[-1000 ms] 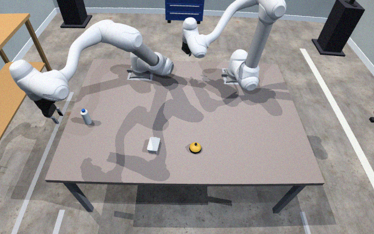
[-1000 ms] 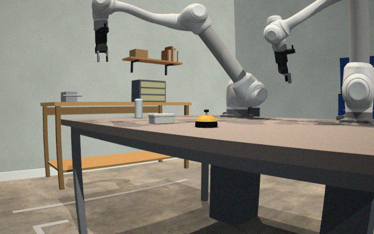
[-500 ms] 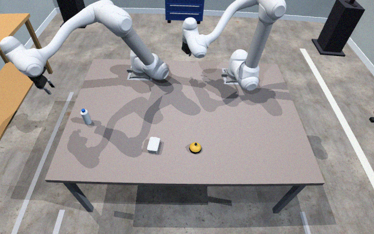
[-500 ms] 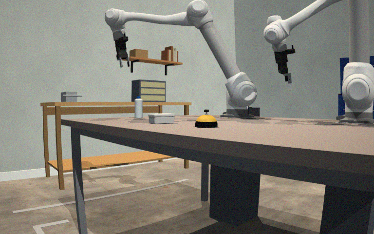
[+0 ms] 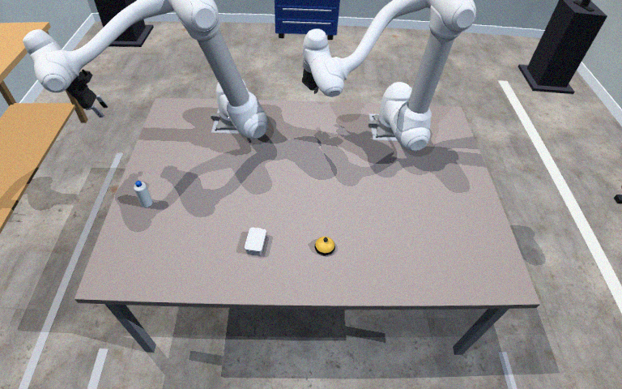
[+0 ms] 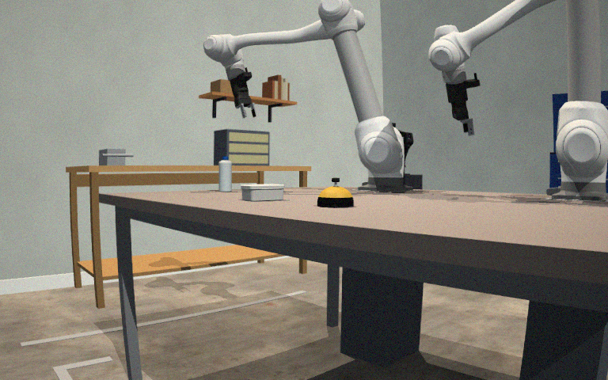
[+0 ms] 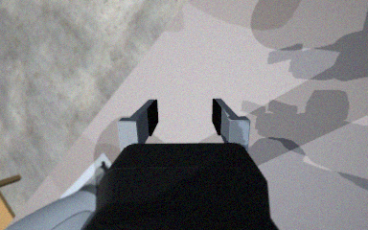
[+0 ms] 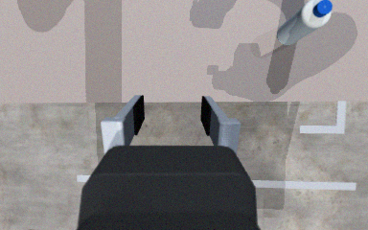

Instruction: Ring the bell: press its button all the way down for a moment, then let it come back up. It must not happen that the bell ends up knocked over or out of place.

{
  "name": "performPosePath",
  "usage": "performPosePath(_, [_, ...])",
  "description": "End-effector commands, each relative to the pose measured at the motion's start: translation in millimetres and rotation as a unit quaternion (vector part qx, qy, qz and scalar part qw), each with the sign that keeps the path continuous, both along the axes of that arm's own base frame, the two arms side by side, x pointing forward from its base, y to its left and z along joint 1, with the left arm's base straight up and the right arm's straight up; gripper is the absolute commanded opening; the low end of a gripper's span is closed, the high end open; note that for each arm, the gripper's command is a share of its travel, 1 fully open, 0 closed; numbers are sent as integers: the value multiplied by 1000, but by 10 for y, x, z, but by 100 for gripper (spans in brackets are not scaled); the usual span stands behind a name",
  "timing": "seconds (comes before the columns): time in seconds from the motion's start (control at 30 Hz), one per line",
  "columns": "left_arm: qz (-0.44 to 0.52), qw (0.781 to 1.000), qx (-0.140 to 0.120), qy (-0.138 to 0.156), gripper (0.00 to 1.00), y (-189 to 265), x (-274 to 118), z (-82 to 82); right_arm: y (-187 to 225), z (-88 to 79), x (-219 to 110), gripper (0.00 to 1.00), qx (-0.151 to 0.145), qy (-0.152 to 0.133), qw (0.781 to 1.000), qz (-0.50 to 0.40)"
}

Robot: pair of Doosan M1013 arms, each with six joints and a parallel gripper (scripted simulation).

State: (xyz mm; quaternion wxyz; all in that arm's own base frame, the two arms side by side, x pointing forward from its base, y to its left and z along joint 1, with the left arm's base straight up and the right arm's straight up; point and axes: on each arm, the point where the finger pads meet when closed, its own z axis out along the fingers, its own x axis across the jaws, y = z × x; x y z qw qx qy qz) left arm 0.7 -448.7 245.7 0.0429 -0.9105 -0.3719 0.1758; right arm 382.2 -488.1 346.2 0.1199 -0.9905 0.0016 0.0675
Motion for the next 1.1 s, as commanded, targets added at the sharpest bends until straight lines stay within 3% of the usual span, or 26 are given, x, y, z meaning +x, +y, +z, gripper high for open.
performPosePath(0.0, [0,1000,0,0,100,-3,1,5,84,-63,-689,100,16,-8,1000,6])
performPosePath(0.33, [0,1000,0,0,100,-3,1,5,819,-382,-2327,100,66,-36,997,20])
performPosePath(0.4, [0,1000,0,0,100,-3,1,5,819,-382,-2327,100,66,-36,997,20])
performPosePath(0.43, [0,1000,0,0,100,-3,1,5,1059,-472,-2698,100,71,-41,996,21])
performPosePath(0.57, [0,1000,0,0,100,-3,1,5,1474,-624,-3095,100,87,-57,994,25])
performPosePath(0.77, [0,1000,0,0,100,-3,1,5,1818,-750,-3348,100,98,-71,992,28])
performPosePath(1.07, [0,1000,0,0,100,-3,1,5,1879,-772,-3387,100,100,-73,992,29])
